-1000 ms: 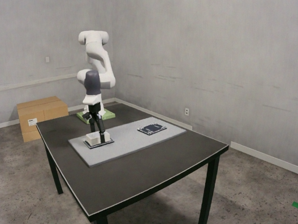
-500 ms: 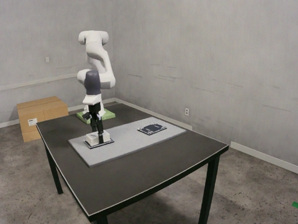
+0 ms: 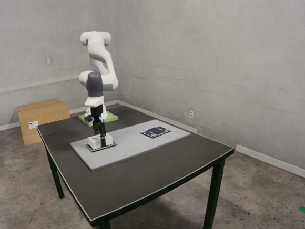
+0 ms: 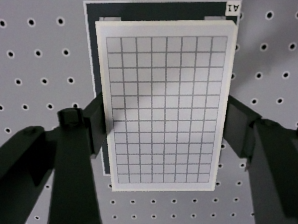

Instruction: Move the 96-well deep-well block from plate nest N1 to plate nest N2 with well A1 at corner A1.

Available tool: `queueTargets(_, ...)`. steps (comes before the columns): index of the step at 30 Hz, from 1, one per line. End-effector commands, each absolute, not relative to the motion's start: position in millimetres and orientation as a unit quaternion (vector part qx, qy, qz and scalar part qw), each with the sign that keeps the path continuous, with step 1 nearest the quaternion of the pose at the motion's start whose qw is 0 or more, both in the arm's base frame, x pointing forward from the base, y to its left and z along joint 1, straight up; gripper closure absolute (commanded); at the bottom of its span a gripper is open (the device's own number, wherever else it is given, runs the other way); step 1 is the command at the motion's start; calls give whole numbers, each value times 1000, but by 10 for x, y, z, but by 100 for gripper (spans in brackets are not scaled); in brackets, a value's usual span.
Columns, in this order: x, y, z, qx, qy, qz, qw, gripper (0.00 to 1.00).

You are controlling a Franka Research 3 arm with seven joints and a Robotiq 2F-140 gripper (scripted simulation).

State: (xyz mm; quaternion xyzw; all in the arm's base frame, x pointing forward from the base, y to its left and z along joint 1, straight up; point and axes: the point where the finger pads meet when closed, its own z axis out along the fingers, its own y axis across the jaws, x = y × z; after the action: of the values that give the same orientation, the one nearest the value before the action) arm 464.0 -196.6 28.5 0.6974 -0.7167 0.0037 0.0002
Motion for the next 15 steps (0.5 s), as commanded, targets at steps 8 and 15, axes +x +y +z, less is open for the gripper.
queueTargets(8,4641,-1970,289,697,-717,4,-1,40)
queueTargets(15,4641,-1970,289,697,-717,4,-1,40)
